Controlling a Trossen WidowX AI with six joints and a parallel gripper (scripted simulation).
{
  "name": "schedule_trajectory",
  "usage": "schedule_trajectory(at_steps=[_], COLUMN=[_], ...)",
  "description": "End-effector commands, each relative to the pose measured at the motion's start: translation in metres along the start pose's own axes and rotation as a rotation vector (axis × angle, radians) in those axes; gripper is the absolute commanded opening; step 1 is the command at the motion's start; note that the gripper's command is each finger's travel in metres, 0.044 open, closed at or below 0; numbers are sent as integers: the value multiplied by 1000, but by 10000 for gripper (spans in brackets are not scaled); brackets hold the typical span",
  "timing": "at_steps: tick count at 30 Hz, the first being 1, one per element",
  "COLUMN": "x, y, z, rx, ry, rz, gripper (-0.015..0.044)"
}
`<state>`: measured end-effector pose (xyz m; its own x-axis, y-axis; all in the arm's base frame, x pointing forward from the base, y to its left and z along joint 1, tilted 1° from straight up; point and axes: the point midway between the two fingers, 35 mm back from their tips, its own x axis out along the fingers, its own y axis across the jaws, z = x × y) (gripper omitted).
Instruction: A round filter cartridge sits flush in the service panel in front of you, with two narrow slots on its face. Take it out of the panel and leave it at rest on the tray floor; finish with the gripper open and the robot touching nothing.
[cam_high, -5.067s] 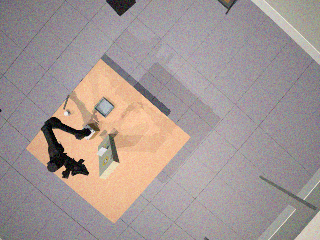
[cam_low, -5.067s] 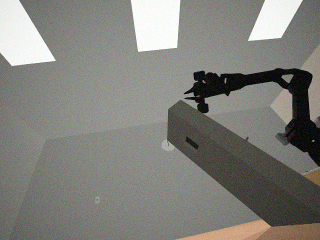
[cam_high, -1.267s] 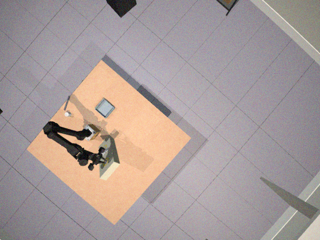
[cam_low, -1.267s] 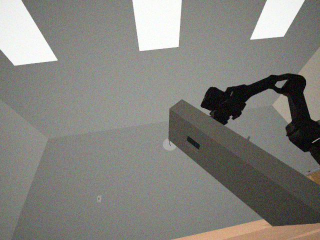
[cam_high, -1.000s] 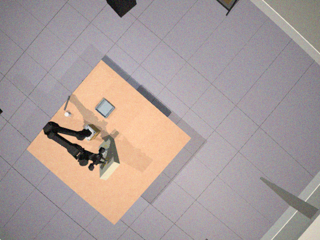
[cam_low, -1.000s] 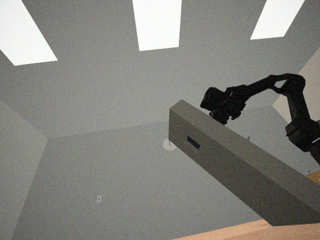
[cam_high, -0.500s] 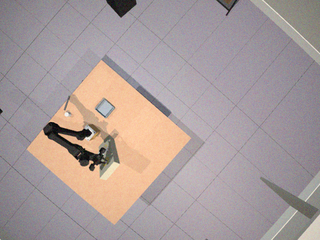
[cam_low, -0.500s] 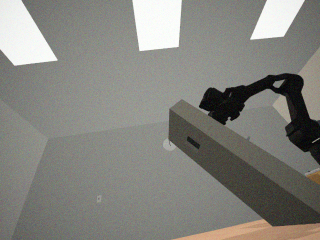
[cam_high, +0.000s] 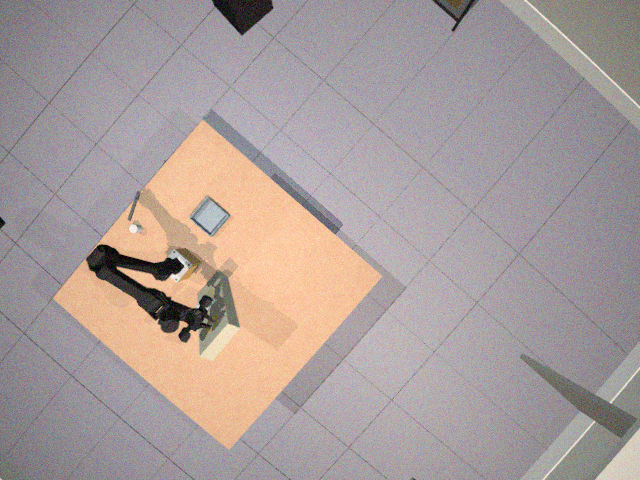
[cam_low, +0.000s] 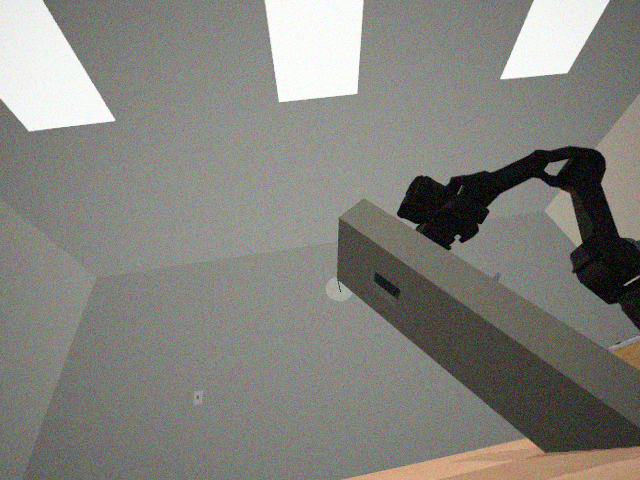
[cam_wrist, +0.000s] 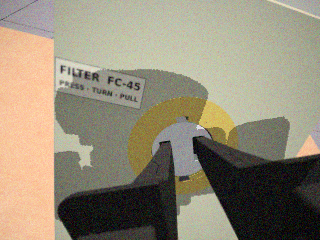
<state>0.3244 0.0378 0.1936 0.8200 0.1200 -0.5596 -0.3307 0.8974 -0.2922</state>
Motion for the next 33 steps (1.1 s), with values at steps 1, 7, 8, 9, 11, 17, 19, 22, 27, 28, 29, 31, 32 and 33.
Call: schedule_trajectory(at_steps=[1, 7, 8, 9, 11, 17, 19, 22, 27, 28, 29, 31, 32, 33], x=[5, 6, 6, 6, 1, 1, 1, 1, 4, 5, 5, 5, 5, 6], y=[0, 0, 0, 0, 0, 0, 0, 0, 0, 0, 0, 0, 0, 0], z=[-2, -2, -2, -2, 0, 0, 0, 0, -1, -1, -2, -2, -2, -2], rx=[3, 3, 3, 3, 0, 0, 0, 0, 99, 133, 166, 234, 269, 303], ry=[7, 7, 7, 7, 0, 0, 0, 0, 4, 5, 5, 6, 6, 6], rz=[-2, -2, -2, -2, -1, -1, -1, -1, -2, -2, -2, -2, -2, -3], gripper=[89, 89, 89, 89, 82, 42, 29, 0, 0, 0, 0, 0, 0, 0])
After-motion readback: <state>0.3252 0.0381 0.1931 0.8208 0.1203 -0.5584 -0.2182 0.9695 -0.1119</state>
